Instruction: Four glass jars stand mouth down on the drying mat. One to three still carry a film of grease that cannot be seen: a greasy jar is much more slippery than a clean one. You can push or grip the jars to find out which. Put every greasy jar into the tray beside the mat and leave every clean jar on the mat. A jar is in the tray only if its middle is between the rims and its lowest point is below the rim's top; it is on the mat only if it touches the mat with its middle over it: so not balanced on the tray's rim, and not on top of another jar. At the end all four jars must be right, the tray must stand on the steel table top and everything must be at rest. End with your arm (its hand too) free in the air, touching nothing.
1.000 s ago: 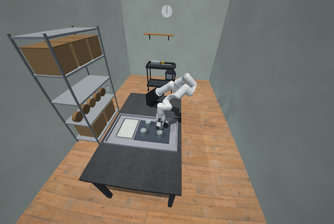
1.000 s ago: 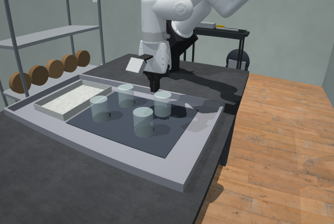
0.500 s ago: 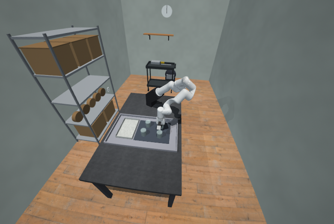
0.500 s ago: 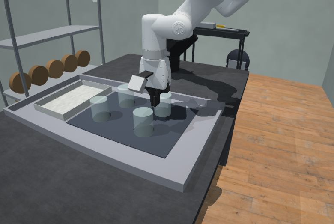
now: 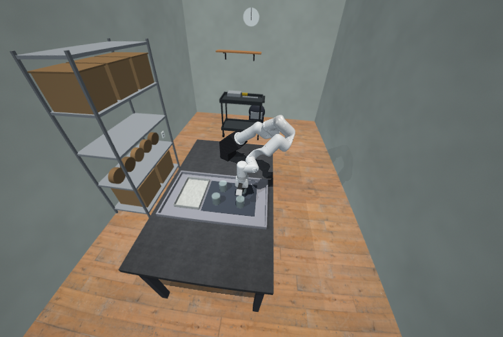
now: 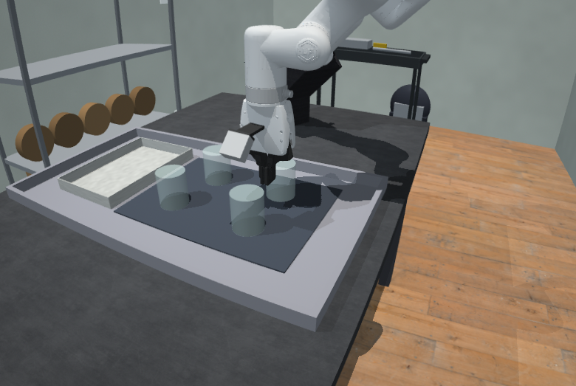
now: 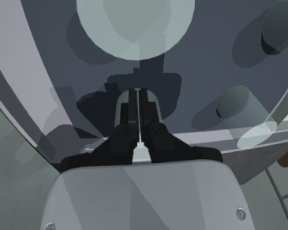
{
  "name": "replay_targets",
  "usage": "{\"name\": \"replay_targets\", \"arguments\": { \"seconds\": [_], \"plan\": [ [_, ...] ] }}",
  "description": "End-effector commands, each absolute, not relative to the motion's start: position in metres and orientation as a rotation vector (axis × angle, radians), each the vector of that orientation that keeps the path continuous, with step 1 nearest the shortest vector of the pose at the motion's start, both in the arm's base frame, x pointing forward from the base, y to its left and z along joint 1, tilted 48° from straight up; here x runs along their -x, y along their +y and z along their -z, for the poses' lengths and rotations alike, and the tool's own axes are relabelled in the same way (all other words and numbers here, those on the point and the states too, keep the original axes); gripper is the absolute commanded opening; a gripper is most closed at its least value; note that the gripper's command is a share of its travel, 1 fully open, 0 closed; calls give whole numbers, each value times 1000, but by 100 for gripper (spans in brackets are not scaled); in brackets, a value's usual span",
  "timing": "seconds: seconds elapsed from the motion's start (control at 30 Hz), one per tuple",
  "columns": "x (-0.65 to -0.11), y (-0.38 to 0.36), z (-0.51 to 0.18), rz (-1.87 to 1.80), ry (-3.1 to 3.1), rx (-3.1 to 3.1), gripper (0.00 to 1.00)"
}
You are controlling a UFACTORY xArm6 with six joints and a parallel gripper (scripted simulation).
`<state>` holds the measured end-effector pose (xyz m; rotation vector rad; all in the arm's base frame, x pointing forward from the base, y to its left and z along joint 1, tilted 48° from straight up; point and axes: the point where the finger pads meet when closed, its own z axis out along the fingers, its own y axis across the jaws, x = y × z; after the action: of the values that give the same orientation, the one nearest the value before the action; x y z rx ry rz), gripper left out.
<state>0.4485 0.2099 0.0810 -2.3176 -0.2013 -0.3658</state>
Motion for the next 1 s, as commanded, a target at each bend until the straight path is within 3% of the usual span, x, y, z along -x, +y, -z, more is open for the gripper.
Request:
{"name": "replay_targets", "arguments": {
  "seconds": [0.0,0.97],
  "plan": [
    [-449,209,-82,369,-201,2318,0],
    [-446,209,-80,369,-201,2318,0]
  ]
}}
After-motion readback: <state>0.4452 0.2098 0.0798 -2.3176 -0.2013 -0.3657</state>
